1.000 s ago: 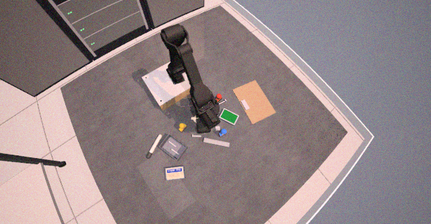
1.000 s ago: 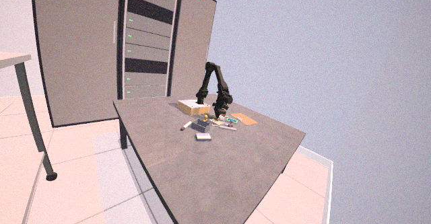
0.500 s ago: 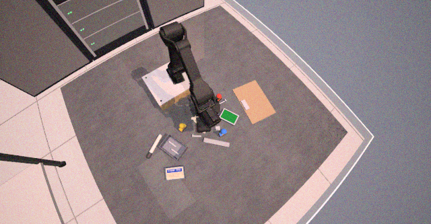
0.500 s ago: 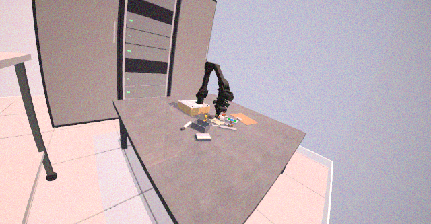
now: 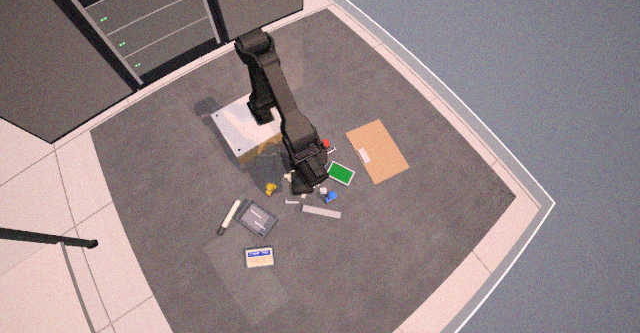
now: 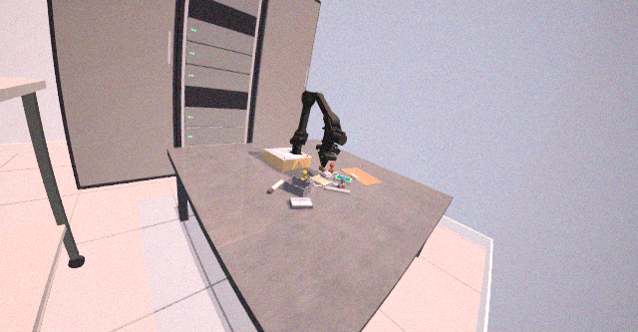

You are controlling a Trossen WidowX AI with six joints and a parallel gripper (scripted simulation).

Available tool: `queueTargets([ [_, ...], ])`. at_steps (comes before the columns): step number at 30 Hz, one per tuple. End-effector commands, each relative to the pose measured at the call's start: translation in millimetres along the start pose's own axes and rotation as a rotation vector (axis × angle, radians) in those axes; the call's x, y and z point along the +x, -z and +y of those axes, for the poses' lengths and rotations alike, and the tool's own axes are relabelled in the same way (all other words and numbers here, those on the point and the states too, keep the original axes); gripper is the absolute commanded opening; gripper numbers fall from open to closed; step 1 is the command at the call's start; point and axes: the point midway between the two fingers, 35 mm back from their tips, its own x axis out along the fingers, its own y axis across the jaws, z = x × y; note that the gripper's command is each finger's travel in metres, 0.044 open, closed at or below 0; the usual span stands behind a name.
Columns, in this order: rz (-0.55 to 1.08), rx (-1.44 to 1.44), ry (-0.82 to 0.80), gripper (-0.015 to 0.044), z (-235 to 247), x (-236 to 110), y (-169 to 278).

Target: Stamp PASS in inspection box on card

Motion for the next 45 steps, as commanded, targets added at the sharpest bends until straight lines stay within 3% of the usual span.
queueTargets([
  [1,-0.006,-0.004,0.006,0.0,-0.4,-9.3,-0.8],
  [7,-0.006,-0.004,0.007,0.0,-6.5,-13.1,-0.5],
  [45,-0.002,0.0,0.019,0.0,-159.6,-15.4,43.5],
])
